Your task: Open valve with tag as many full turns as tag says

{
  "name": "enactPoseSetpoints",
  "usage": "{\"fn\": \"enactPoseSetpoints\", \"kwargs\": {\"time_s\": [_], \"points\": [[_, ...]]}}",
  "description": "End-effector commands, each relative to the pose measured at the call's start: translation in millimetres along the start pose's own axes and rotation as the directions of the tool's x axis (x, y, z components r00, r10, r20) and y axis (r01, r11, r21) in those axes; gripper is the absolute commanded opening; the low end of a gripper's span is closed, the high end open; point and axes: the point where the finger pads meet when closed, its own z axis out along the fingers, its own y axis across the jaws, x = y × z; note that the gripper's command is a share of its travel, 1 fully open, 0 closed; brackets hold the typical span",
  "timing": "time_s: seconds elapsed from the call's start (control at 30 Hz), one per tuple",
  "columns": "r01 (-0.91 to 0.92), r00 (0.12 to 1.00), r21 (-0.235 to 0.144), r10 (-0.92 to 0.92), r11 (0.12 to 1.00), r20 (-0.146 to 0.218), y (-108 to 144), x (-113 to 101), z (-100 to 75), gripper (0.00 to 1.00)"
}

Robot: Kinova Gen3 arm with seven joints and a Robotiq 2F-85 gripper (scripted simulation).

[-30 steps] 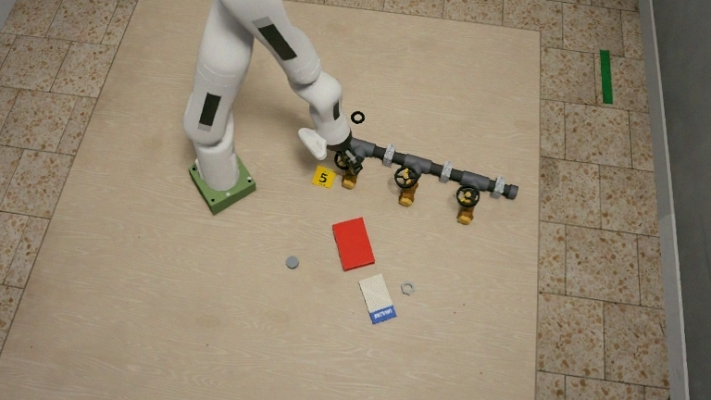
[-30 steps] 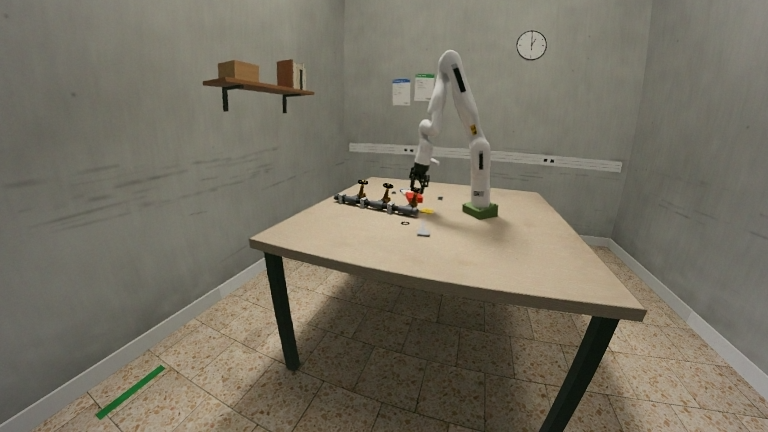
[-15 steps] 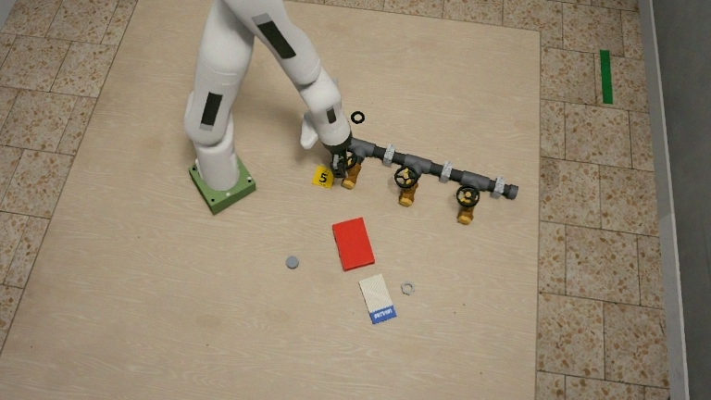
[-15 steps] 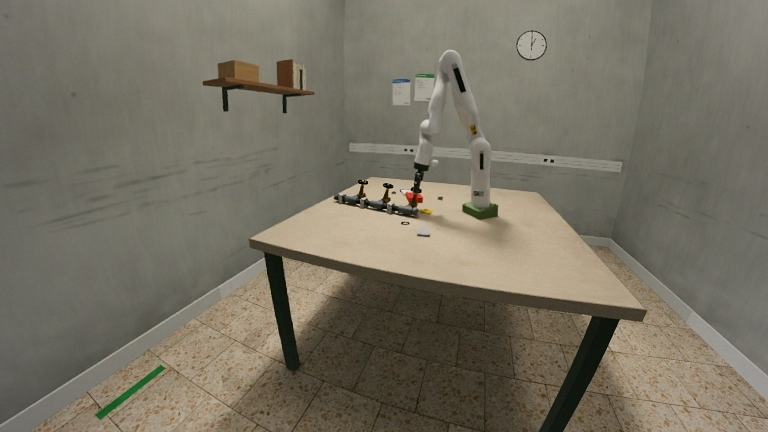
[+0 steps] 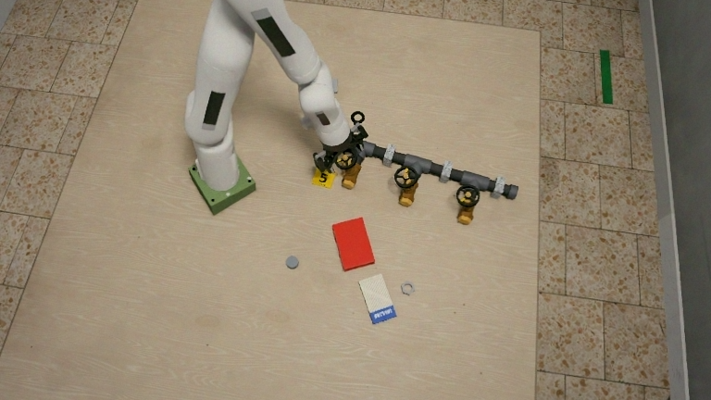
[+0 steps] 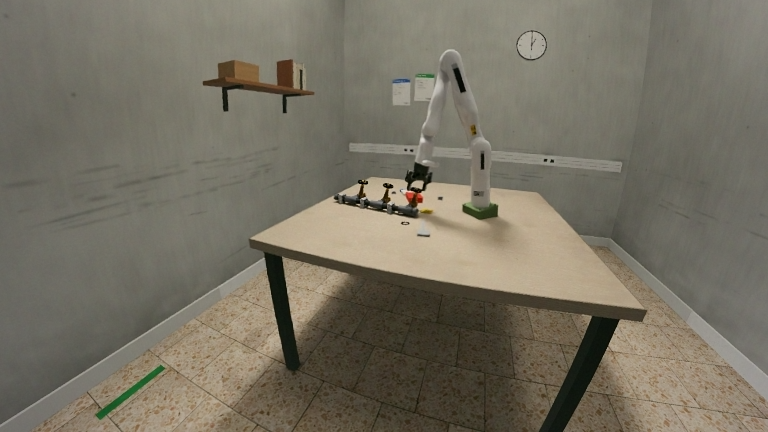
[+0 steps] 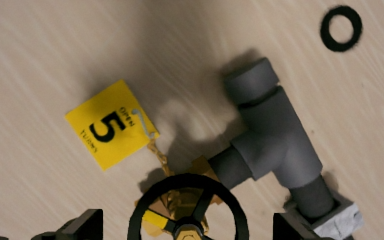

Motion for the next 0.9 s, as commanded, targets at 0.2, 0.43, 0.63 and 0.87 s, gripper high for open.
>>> {"fn": "enactPoseSetpoints", "kwargs": {"time_s": [0.2,0.43,0.63,0.87], "points": [[-0.411,0.911,0.002,0.411,0.911,0.023,0.3,0.0,-0.2,1.00],[-0.543,0.839,-0.001,0.543,0.839,0.023,0.3,0.0,-0.2,1.00],[-0.631,0.776,-0.004,0.631,0.776,0.022,0.3,0.0,-0.2,1.00],[-0.664,0.747,-0.005,0.664,0.748,0.022,0.3,0.0,-0.2,1.00]]}}
